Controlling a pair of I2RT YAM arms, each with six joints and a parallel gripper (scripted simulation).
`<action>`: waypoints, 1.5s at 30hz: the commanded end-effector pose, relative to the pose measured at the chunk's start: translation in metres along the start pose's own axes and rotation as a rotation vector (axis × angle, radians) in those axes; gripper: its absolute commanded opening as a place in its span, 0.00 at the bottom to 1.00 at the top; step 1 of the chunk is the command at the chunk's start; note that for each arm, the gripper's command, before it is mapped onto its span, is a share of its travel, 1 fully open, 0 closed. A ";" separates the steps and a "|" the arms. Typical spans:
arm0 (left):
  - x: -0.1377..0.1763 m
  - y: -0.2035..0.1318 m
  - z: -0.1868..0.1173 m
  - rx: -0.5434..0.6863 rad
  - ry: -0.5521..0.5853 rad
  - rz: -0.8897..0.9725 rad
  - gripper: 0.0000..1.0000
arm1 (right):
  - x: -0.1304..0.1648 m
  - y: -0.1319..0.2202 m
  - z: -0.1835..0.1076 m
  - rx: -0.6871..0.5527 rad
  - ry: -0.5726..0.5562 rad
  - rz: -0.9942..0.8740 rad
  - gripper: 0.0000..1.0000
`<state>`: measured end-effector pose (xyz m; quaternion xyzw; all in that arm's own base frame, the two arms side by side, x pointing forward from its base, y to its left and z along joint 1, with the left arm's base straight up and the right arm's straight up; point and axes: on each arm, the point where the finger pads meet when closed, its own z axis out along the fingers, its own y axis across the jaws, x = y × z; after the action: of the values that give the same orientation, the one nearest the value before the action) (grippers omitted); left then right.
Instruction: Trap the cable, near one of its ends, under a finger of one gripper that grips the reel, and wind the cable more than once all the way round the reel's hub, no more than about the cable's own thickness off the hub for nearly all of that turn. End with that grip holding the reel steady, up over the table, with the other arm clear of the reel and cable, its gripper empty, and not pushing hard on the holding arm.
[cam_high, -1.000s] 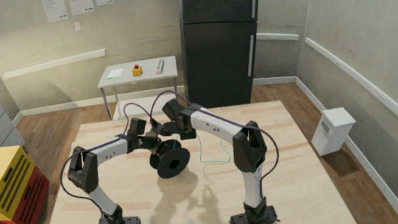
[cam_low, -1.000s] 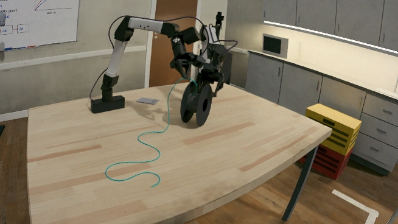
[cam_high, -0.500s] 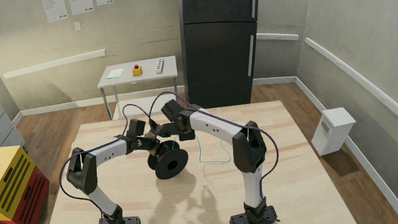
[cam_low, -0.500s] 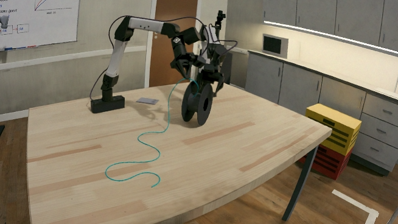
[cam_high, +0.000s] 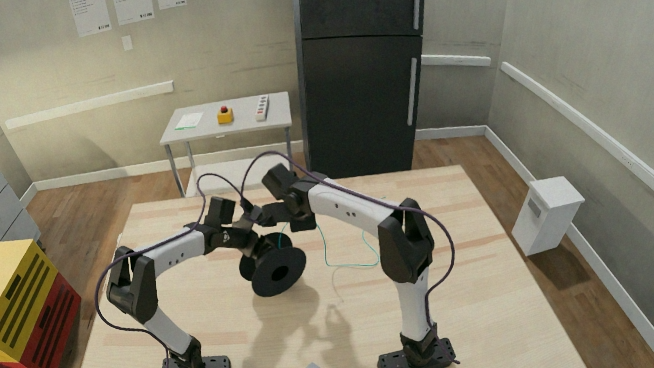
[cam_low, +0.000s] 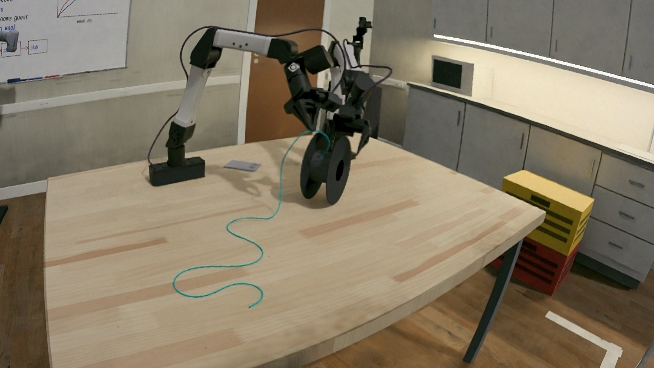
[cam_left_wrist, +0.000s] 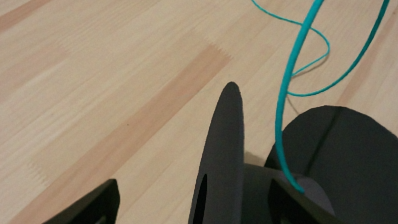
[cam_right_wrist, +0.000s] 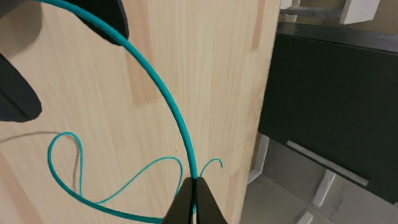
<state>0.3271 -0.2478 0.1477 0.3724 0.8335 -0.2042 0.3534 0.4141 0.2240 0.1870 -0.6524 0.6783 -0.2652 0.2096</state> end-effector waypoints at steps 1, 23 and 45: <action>-0.052 -0.059 -0.042 0.181 -0.224 0.243 0.75 | -0.039 -0.005 0.004 0.014 -0.107 -0.023 0.00; -0.063 -0.036 -0.041 0.182 -0.214 0.240 0.75 | -0.019 0.008 0.013 -0.024 -0.084 -0.045 0.00; -0.068 -0.027 -0.038 0.183 -0.216 0.242 0.75 | -0.015 0.013 0.001 -0.008 -0.094 -0.038 0.00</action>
<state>0.3116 -0.2457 0.1745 0.4452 0.7822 -0.2443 0.3610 0.4169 0.2211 0.1926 -0.6512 0.6747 -0.2525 0.2386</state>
